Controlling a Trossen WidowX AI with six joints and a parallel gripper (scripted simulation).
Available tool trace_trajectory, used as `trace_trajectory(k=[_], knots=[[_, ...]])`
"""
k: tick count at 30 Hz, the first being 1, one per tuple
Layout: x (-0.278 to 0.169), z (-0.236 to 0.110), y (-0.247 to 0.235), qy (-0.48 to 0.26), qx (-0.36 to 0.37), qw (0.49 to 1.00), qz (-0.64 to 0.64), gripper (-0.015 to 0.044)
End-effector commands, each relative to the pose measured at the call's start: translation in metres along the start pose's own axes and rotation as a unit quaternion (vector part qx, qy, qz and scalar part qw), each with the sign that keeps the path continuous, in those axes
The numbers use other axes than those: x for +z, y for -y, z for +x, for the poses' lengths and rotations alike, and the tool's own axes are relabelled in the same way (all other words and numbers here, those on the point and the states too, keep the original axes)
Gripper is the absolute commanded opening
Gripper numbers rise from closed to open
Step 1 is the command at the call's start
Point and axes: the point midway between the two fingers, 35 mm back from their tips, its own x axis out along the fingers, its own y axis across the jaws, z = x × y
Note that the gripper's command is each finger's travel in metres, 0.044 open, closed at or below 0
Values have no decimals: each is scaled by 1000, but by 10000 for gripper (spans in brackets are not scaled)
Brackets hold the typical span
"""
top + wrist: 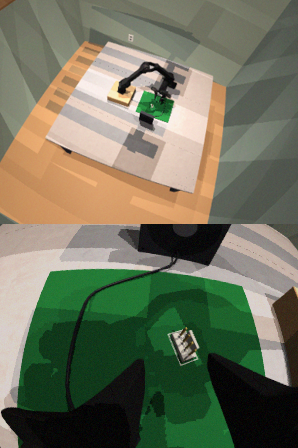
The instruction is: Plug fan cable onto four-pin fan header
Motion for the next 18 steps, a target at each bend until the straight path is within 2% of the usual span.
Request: trace_trajectory(k=[1,18], knots=[[-1,3,0,-59,-5,998,-13,205],[8,-11,-15,-264,64,961,-59,205]])
